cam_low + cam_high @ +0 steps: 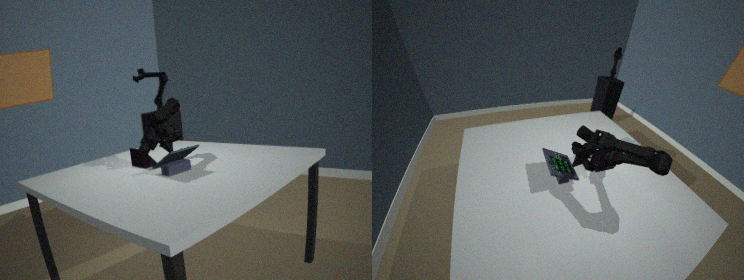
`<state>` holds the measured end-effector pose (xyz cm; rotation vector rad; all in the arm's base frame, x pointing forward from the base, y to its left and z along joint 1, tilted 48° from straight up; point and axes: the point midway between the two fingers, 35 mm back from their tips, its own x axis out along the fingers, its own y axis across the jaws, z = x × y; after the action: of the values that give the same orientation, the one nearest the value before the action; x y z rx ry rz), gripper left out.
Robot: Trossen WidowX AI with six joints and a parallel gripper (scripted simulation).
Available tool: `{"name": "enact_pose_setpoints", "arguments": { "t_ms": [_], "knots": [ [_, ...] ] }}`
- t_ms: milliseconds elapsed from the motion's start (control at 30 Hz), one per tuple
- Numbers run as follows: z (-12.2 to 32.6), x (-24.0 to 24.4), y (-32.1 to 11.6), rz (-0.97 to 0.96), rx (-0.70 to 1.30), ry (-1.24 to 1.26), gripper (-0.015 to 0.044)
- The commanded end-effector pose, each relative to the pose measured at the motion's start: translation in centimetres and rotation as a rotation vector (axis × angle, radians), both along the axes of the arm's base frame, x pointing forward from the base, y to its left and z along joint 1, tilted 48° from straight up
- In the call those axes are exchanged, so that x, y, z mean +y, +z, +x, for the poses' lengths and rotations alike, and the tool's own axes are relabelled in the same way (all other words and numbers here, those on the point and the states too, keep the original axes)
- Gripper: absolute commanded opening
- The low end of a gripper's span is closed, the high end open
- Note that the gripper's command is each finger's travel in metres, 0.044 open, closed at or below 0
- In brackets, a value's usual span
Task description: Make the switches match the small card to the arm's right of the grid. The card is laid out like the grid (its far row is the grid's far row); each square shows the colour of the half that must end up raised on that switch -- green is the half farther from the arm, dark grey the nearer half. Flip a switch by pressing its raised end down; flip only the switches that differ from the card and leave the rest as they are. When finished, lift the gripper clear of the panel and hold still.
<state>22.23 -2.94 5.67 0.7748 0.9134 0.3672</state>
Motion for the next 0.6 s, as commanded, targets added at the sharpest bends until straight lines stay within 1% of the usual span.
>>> {"name": "enact_pose_setpoints", "arguments": {
  "t_ms": [0, 567],
  "knots": [
    [0.23, 0.36, -0.29, 0.003, 0.000, -0.002, 0.0000],
    [0.68, 0.85, -0.74, 0.003, -0.001, -0.002, 0.0000]
  ]
}}
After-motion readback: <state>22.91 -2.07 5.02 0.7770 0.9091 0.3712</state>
